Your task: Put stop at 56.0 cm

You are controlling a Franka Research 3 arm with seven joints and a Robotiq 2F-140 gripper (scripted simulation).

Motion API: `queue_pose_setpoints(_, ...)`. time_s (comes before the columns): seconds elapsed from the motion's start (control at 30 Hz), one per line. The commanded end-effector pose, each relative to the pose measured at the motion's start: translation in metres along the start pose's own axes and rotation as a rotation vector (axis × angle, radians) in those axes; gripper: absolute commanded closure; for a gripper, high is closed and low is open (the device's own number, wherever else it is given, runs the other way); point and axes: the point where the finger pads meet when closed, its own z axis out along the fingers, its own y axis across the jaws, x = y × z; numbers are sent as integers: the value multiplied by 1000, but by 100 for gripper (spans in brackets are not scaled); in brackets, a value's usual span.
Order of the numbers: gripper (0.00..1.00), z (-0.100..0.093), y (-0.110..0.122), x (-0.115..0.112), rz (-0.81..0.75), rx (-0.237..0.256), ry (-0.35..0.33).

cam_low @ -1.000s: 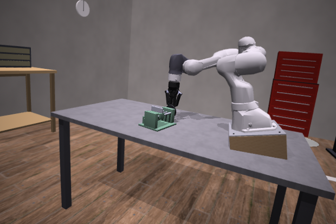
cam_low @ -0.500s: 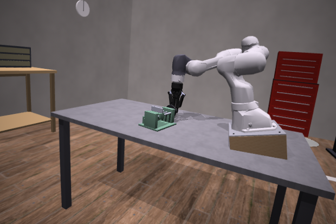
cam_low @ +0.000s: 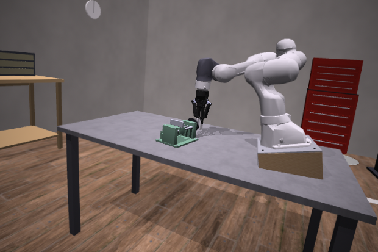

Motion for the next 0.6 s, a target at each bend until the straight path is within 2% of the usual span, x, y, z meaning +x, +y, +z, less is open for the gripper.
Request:
queue_pose_setpoints(0.0,96,-6,1,-1,-2,-2,-3)
queue_pose_setpoints(0.37,96,-29,-8,-1,-2,-2,-3)
queue_pose_setpoints(0.57,96,-34,-15,-1,-2,-2,-3)
